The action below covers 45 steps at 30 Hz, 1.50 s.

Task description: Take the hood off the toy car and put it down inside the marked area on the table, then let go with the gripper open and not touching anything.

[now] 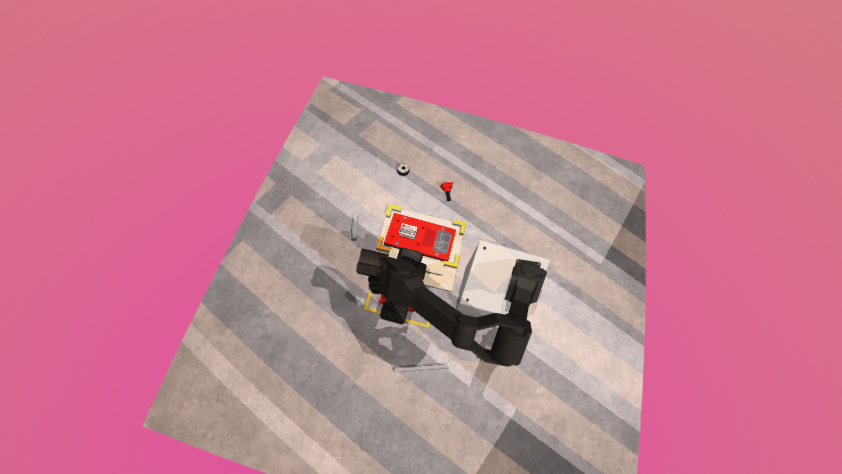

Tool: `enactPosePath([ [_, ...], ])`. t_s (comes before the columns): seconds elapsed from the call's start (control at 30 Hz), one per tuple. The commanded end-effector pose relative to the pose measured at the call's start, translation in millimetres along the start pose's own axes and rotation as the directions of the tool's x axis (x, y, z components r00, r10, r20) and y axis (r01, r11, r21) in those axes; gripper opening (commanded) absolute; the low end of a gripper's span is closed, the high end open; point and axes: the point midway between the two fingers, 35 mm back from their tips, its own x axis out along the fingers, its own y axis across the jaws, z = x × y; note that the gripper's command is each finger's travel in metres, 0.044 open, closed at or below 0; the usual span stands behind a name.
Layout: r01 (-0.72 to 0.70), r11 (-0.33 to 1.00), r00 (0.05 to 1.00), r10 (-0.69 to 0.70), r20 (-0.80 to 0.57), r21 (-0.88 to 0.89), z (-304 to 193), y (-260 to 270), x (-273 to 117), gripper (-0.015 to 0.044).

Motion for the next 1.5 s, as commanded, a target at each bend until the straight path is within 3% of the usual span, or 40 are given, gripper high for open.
enactPosePath([
  [0.0, -0.003, 1.0, 1.0, 0.003, -0.002, 0.006, -0.6, 0.0, 3.6, 0.0],
  [1.47, -0.003, 1.0, 1.0, 0.003, -0.002, 0.006, -0.3, 0.3, 31.8, 0.0],
])
